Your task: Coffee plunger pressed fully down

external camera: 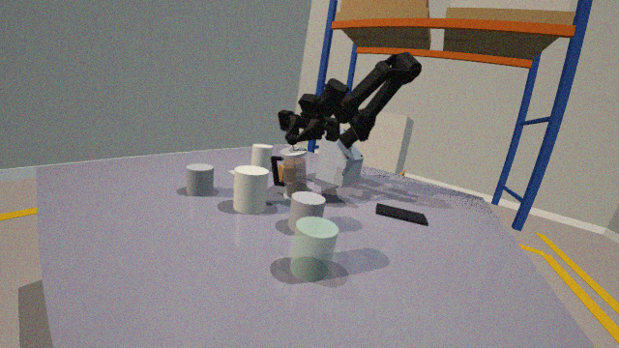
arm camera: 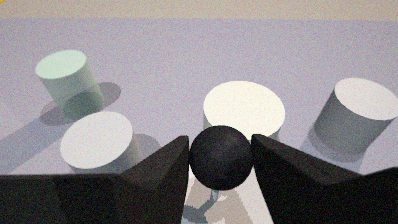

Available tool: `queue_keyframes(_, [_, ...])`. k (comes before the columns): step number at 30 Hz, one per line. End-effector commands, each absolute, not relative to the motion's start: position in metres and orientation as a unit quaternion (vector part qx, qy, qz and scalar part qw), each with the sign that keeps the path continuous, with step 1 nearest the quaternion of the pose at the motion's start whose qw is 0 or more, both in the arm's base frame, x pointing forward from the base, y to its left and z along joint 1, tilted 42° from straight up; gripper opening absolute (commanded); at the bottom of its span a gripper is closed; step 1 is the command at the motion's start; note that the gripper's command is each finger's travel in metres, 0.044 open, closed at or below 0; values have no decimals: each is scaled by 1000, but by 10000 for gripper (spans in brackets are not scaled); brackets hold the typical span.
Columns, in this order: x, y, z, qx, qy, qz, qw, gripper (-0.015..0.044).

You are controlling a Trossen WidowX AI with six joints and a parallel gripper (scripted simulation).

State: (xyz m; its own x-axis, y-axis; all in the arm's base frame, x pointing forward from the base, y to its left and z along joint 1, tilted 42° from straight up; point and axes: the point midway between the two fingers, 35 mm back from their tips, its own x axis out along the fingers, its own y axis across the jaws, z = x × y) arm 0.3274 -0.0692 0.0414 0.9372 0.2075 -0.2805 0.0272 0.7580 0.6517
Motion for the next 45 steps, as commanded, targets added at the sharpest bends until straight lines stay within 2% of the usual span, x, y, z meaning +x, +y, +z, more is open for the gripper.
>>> queue_keyframes(1, [328,-66,38,351,179,53,917,117])
queue_keyframes(24, [330,-69,41,346,172,50,921,117])
queue_keyframes(36, [330,-69,41,346,172,50,921,432])
queue_keyframes(45, [321,-82,54,342,175,48,922,440])
